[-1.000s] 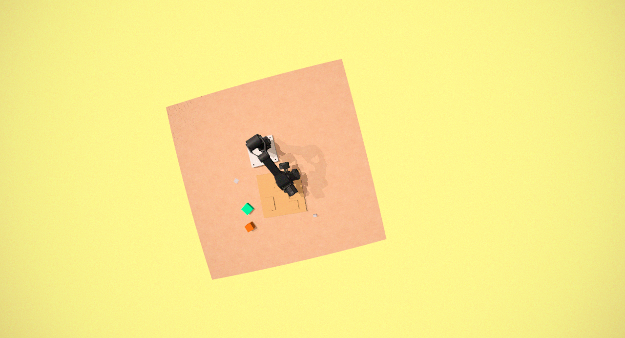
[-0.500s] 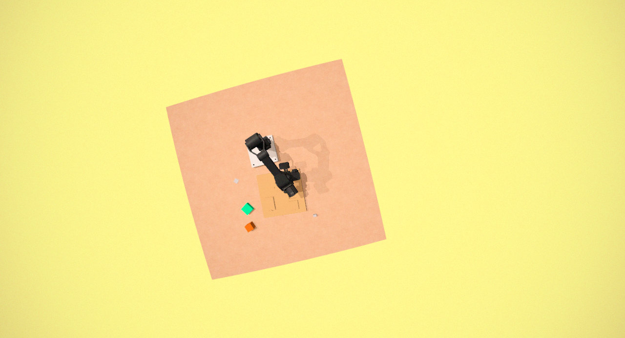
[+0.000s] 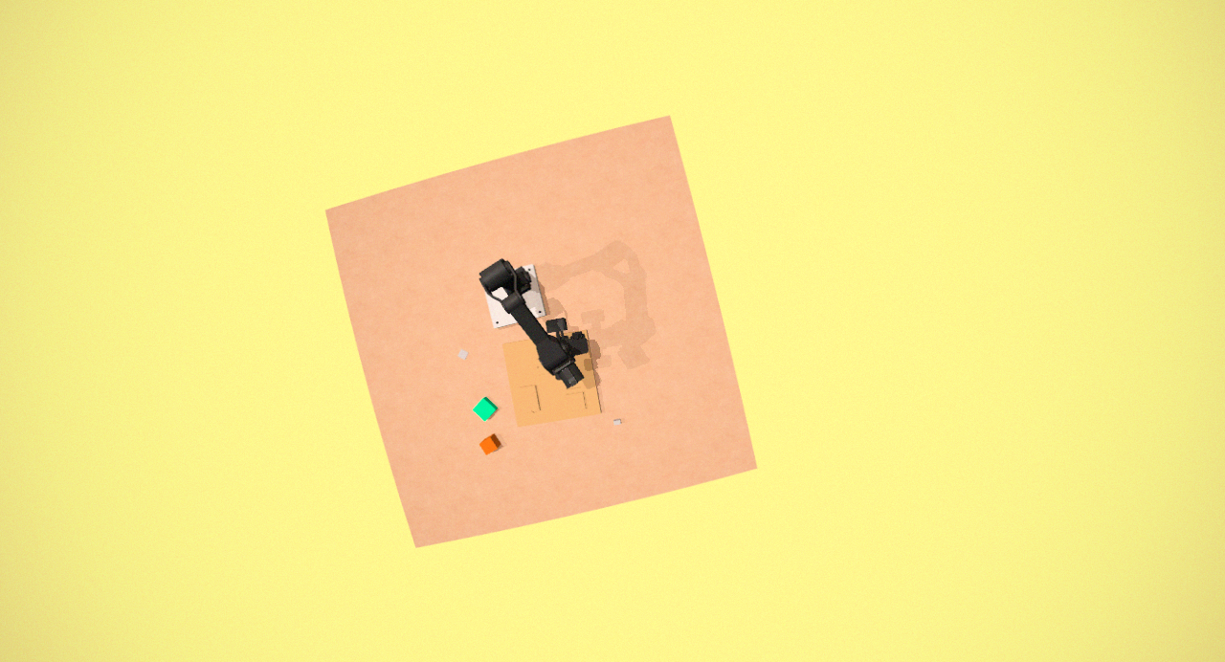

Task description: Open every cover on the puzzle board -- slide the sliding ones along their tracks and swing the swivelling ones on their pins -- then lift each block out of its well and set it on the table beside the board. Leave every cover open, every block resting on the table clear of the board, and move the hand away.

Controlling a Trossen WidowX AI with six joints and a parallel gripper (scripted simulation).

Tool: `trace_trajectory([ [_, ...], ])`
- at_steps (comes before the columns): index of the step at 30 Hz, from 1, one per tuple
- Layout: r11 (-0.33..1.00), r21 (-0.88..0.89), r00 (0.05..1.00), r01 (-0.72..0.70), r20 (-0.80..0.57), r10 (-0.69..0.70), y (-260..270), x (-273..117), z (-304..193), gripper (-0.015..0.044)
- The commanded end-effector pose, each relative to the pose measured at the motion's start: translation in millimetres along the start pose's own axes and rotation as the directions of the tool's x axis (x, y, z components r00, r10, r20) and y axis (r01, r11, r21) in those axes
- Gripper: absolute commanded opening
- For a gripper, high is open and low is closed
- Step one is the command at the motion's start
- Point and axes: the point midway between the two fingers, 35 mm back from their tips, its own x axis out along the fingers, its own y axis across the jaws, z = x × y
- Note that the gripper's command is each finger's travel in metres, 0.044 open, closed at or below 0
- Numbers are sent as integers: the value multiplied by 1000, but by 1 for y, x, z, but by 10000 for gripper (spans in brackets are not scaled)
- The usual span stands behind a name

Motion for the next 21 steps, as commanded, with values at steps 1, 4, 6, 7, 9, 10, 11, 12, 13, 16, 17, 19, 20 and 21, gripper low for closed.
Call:
trace_trajectory([
  [1, 1000, 0, 1000, 4, 2, -4, -17, -3, -3, 0],
  [4, 1000, 0, 1000, 8, 4, -8, -33, -6, -8, 0],
  [6, 1000, 1, 1000, 11, 5, -11, -44, -8, -11, 0],
  [7, 1000, 1, 1000, 13, 5, -13, -49, -9, -13, 0],
  [9, 1000, 1, 1000, 16, 6, -16, -60, -11, -18, 0],
  [10, 1000, 1, 1000, 17, 7, -17, -65, -12, -20, 0],
  [11, 1000, 1, 1000, 19, 7, -19, -70, -13, -23, 0],
  [12, 1000, 2, 1000, 20, 7, -20, -75, -13, -25, 0],
  [13, 1000, 2, 1000, 22, 8, -22, -81, -14, -28, 0],
  [16, 1000, 2, 1000, 26, 8, -26, -92, -15, -35, 0],
  [17, 1000, 2, 1000, 26, 8, -26, -93, -15, -35, 0],
  [19, 1000, 2, 1000, 26, 8, -26, -93, -15, -35, 0],
  [20, 1000, 2, 1000, 26, 8, -26, -93, -15, -35, 0],
  [21, 1000, 2, 1000, 26, 8, -26, -93, -15, -35, 0],
])
